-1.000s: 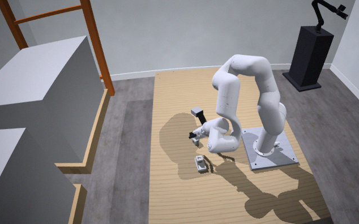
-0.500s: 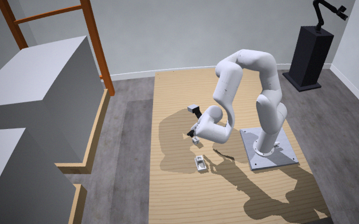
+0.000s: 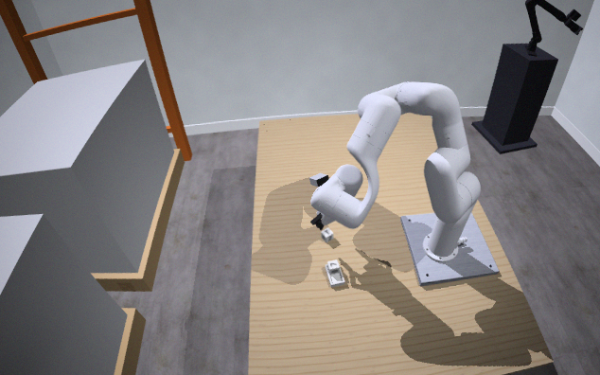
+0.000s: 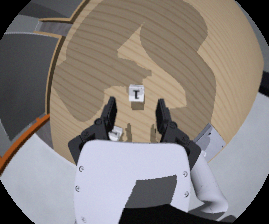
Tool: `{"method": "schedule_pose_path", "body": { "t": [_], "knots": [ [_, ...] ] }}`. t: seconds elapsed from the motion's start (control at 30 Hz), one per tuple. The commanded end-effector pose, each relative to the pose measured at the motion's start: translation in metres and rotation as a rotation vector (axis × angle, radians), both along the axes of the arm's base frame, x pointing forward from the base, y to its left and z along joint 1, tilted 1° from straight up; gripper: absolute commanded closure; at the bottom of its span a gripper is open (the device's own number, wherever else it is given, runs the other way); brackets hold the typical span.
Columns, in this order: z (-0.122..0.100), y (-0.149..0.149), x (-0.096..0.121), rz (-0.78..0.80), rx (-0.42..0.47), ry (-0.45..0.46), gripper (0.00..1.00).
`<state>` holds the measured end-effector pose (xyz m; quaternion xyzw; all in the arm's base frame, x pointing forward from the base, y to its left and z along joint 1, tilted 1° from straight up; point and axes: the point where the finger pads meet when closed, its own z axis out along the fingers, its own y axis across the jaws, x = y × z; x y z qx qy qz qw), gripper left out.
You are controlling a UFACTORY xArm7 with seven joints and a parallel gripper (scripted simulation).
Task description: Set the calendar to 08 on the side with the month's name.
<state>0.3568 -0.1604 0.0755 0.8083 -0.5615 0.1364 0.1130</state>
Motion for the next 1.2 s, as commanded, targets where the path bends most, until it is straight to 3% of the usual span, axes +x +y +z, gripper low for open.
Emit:
{"method": "schedule_pose_path", "body": {
  "t": [0.0,0.3,0.57,0.7,0.73,1.17],
  "knots": [
    [0.0024,-0.0016,0.0018,0.002,0.096,0.033,0.29],
    [0.0030,-0.0020,0.0026,0.002,0.124,0.041,0.29],
    [0.0033,-0.0056,0.0040,-0.004,0.307,0.110,0.29],
    [0.0037,-0.0062,0.0040,-0.003,0.338,0.118,0.29],
    [0.0037,-0.0062,0.0040,-0.003,0.338,0.118,0.00],
    [0.0037,-0.0062,0.0040,-0.003,0.338,0.118,0.00]
  ]
}}
